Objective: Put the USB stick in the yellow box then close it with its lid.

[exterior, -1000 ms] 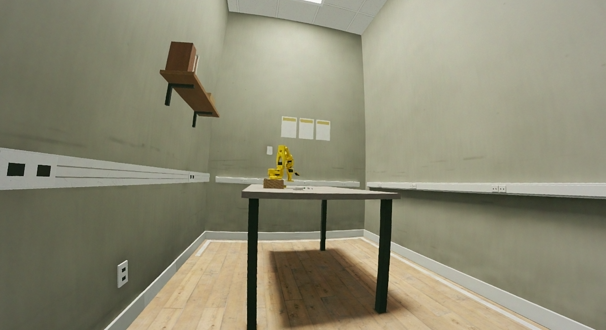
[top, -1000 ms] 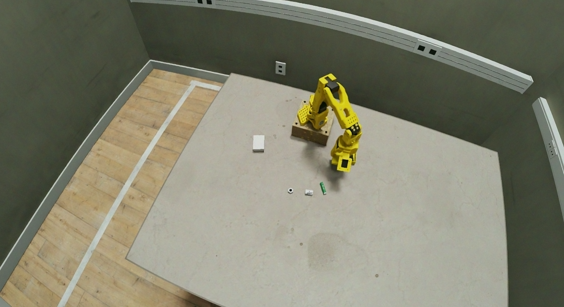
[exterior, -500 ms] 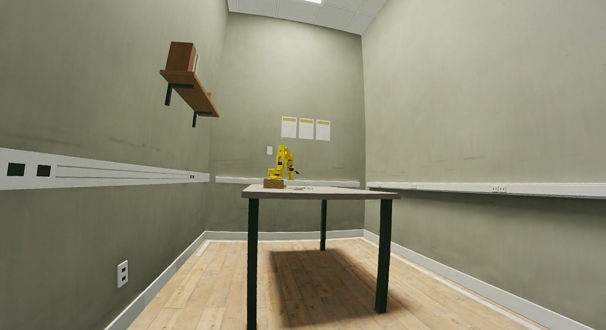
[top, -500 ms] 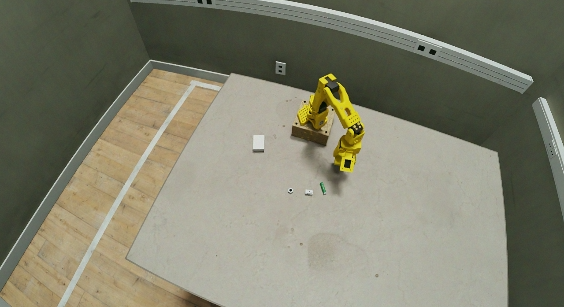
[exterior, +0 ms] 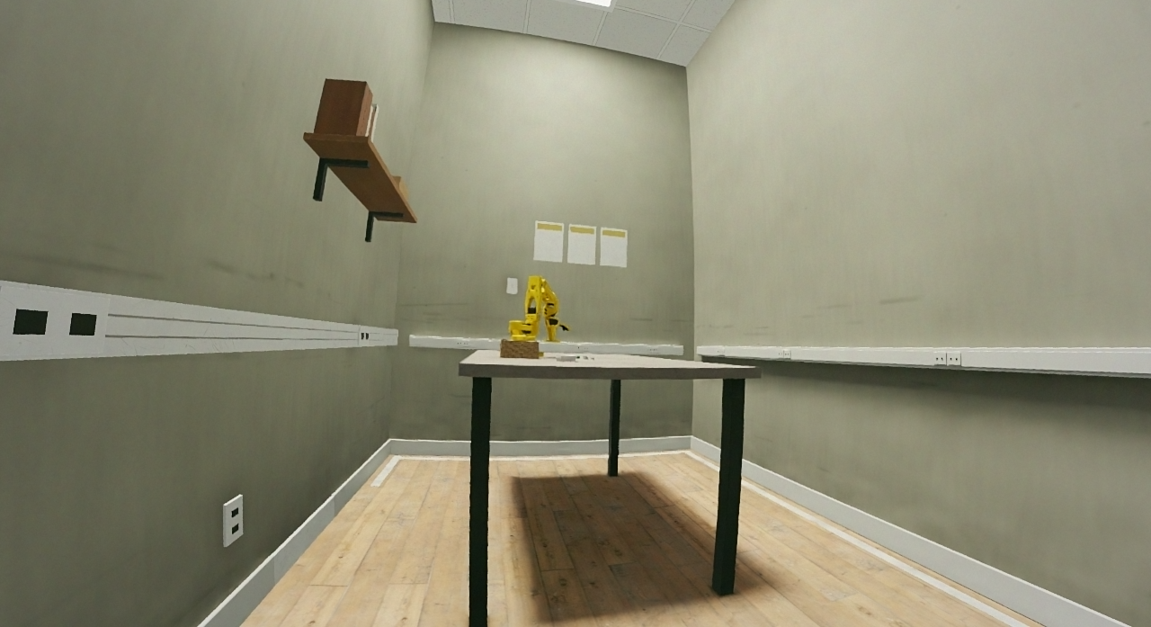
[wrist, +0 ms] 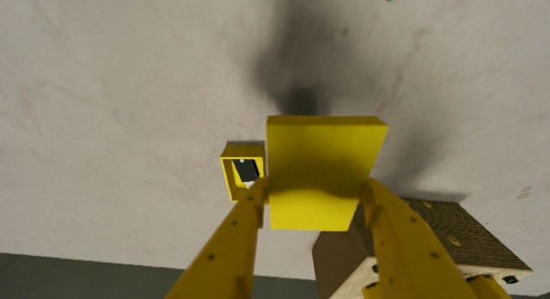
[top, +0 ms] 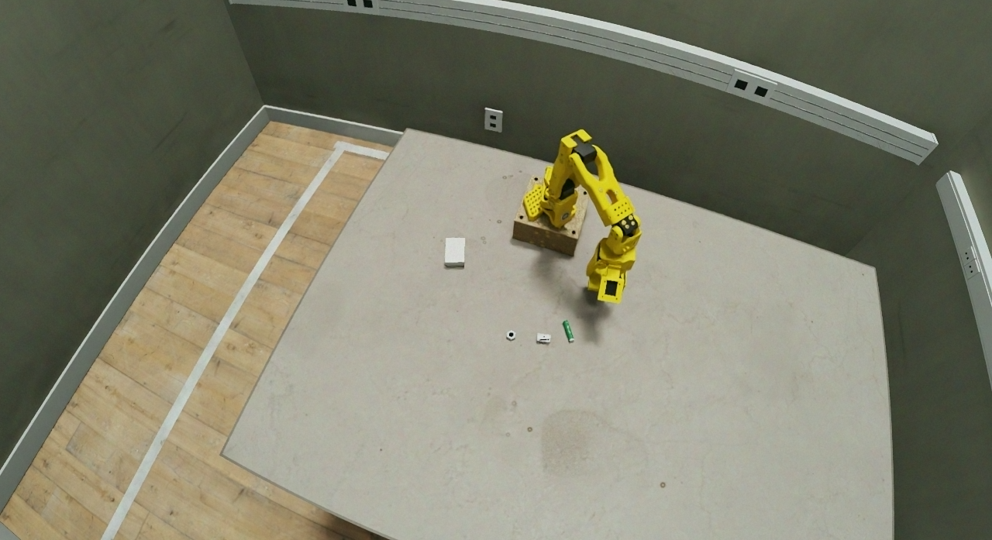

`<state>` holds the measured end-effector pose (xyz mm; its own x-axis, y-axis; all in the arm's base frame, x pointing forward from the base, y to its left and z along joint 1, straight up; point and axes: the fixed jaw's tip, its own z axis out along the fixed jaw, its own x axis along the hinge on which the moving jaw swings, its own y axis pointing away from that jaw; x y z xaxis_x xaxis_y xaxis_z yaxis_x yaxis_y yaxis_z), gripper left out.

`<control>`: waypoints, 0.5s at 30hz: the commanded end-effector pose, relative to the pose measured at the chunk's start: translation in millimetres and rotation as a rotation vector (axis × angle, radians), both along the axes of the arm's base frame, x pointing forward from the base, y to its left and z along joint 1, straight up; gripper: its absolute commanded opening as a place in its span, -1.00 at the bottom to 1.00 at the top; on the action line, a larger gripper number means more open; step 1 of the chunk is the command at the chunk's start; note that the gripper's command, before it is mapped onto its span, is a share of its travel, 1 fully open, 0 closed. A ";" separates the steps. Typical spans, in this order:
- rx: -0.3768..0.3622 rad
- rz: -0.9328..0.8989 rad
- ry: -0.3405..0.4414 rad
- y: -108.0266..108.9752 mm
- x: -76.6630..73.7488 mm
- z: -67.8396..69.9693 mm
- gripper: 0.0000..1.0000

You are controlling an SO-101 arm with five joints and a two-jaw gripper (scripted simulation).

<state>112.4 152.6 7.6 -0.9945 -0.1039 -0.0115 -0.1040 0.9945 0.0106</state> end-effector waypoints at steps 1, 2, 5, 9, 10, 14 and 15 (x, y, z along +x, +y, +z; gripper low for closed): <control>-0.006 0.003 0.006 -1.0 0.5 -0.2 -0.55; -0.006 0.003 0.006 -1.1 0.5 -0.3 -0.55; -0.006 0.003 0.006 -1.7 -0.1 -1.4 -0.55; -0.006 0.003 0.006 -3.0 -1.1 -3.4 -0.55; -0.006 0.003 0.006 -3.2 -1.3 -3.8 -0.55; -0.006 0.003 0.006 -3.5 -1.5 -4.3 -0.55; -0.006 0.003 0.006 -3.5 -1.5 -4.3 -0.55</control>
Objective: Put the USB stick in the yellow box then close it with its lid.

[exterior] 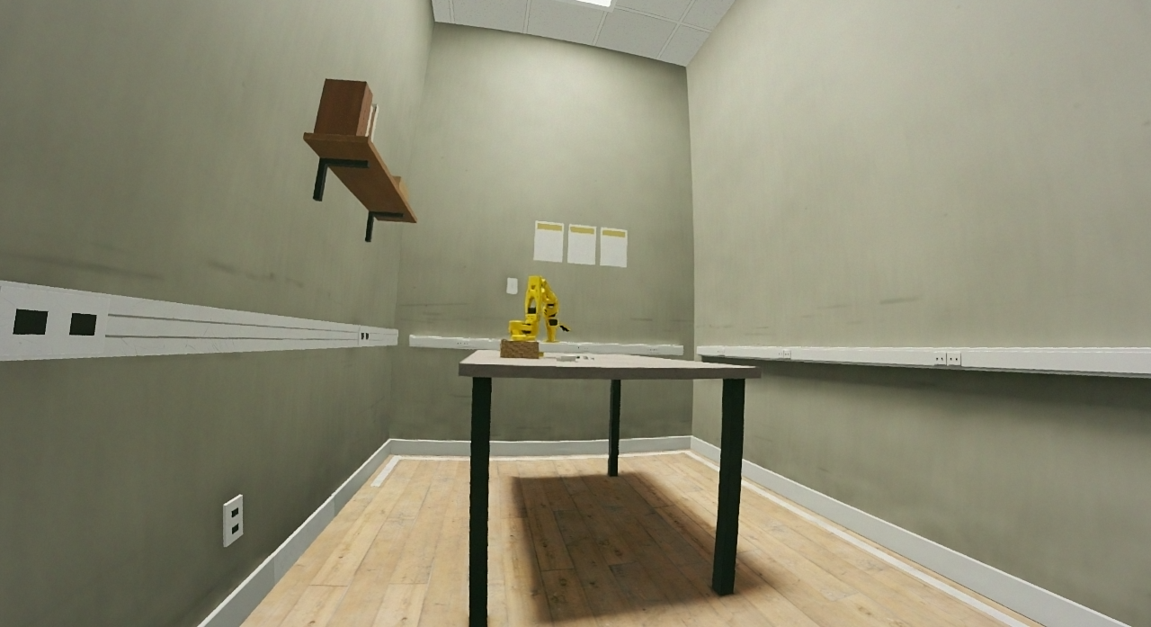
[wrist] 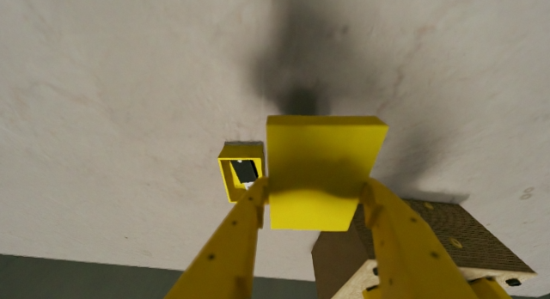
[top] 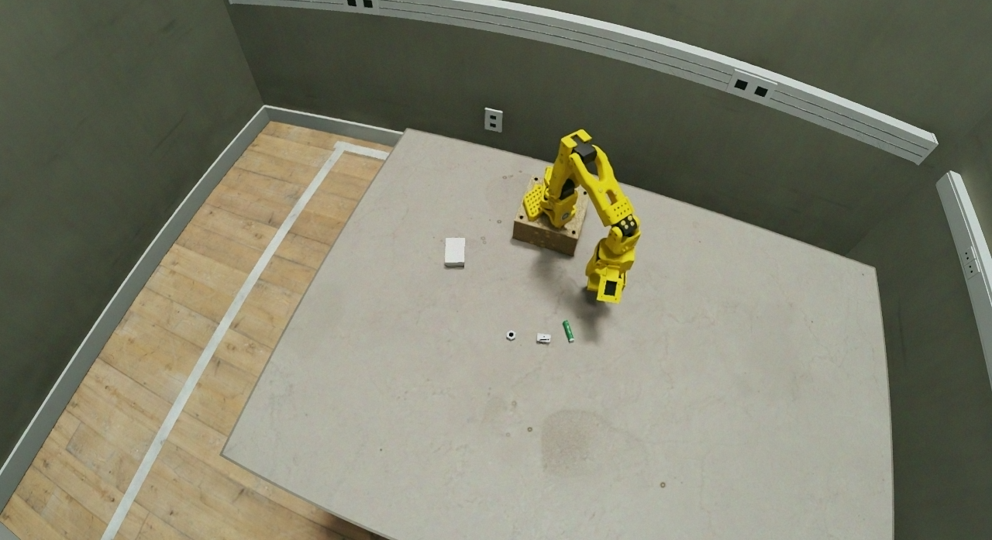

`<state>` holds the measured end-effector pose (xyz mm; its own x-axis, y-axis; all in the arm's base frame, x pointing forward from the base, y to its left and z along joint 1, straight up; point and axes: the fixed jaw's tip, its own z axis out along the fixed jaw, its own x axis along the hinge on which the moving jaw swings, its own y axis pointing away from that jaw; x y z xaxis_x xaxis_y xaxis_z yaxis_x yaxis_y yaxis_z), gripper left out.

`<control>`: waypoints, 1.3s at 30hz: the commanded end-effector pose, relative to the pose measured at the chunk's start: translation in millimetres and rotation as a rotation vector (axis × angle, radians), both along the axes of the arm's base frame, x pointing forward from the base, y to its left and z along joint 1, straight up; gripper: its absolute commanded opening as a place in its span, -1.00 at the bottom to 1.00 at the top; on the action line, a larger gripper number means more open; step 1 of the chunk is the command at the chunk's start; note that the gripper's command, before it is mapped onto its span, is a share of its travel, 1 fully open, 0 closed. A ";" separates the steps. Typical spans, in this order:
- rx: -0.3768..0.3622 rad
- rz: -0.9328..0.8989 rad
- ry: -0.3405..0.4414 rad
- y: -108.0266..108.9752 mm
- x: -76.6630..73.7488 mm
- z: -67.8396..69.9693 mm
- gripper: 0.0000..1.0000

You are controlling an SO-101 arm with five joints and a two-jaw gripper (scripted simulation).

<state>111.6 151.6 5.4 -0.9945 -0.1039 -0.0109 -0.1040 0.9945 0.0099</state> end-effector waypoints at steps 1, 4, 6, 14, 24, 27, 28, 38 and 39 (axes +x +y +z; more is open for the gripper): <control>-0.005 0.003 0.005 -2.5 -0.7 -2.1 -0.55; -0.005 0.003 0.005 -2.5 -0.7 -2.1 -0.55; -0.005 0.003 0.005 -2.5 -0.7 -2.1 -0.55; -0.005 0.003 0.005 -2.5 -0.7 -2.1 -0.55; -0.005 0.003 0.005 -3.0 -1.2 -2.7 -0.55; -0.005 0.003 0.005 -3.7 -1.7 -3.4 -0.55; -0.005 0.003 0.005 -3.9 -1.8 -3.6 -0.55; -0.005 0.003 0.005 -3.8 -2.5 -4.0 -0.55; -0.005 0.003 0.005 -3.2 -2.9 -4.0 -0.55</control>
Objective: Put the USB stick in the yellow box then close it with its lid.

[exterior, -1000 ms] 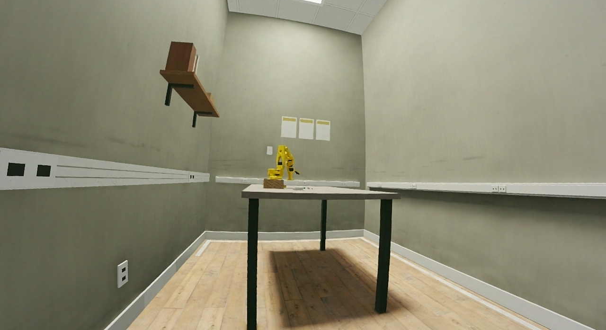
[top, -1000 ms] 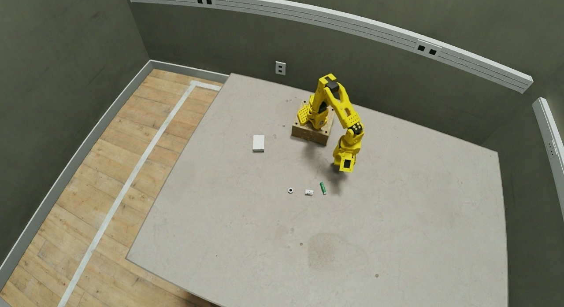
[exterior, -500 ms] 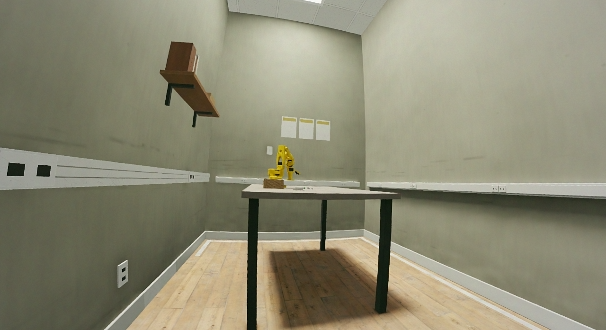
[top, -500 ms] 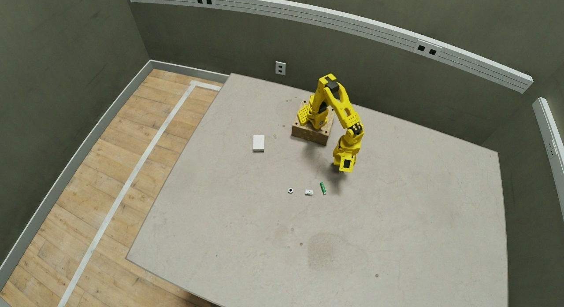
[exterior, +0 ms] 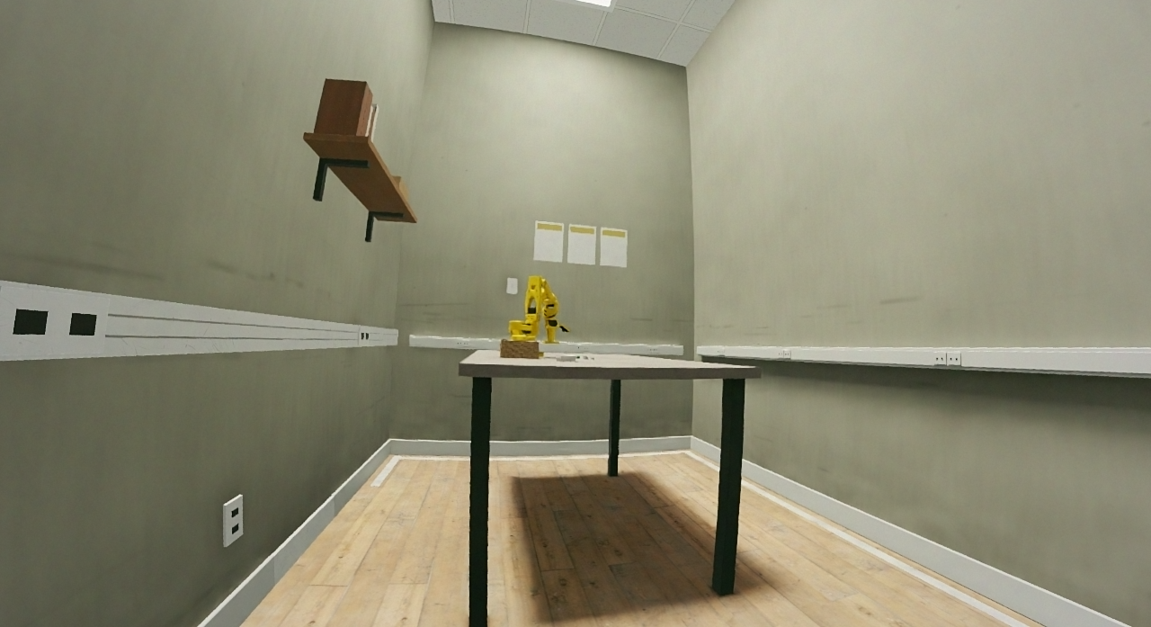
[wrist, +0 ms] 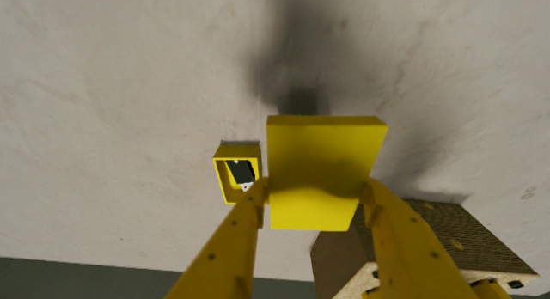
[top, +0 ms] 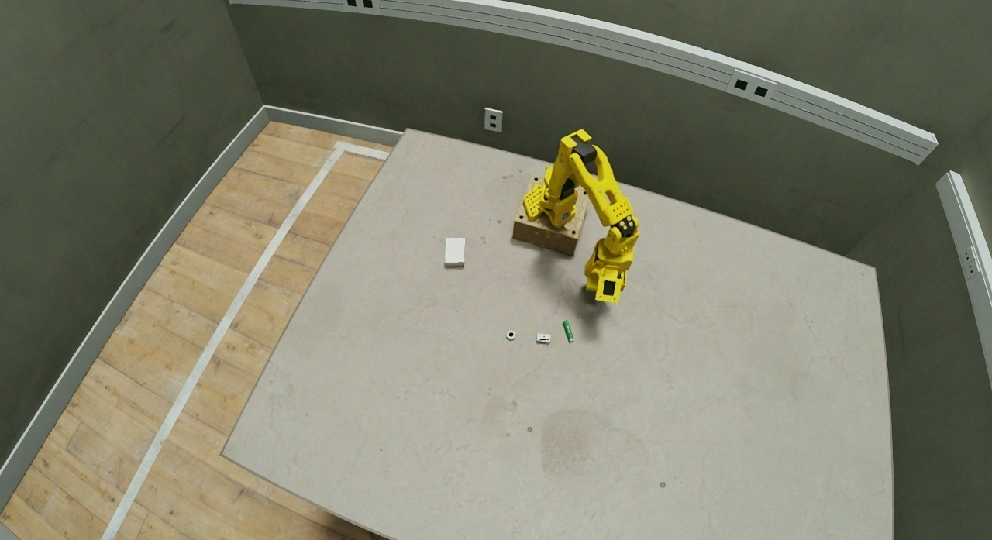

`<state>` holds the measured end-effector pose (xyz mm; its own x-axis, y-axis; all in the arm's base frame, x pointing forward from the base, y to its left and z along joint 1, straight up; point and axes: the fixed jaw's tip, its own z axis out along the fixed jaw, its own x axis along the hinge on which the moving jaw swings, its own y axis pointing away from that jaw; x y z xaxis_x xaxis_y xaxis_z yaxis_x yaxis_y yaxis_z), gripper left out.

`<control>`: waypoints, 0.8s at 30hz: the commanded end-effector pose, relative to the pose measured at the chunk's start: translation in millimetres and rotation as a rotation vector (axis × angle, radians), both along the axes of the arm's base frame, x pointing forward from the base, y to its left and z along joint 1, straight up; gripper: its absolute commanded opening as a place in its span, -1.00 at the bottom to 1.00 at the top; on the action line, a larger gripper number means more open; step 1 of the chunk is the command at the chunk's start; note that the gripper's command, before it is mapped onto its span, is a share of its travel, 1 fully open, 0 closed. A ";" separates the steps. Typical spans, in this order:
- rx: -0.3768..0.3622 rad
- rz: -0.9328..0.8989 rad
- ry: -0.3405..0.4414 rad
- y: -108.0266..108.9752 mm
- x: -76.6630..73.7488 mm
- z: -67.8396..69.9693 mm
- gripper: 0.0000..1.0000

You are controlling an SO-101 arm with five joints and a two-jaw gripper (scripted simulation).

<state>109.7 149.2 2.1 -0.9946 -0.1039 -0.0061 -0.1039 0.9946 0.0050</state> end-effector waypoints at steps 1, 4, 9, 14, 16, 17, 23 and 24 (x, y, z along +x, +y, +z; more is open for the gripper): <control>0.000 0.003 0.001 0.0 -1.8 -0.7 -0.55; 0.000 0.003 0.001 4.7 -5.5 -0.6 -0.55; 0.000 0.003 0.002 17.8 -17.4 -0.5 -0.55; 0.000 0.003 0.003 26.7 -27.1 -0.5 -0.55; 0.000 0.003 0.003 32.2 -33.8 -0.6 -0.55; 0.000 0.003 0.003 34.6 -37.0 -0.6 -0.55; 0.000 0.003 0.004 43.8 -50.7 -0.8 -0.55; 0.000 0.003 0.004 44.4 -51.8 -0.8 -0.55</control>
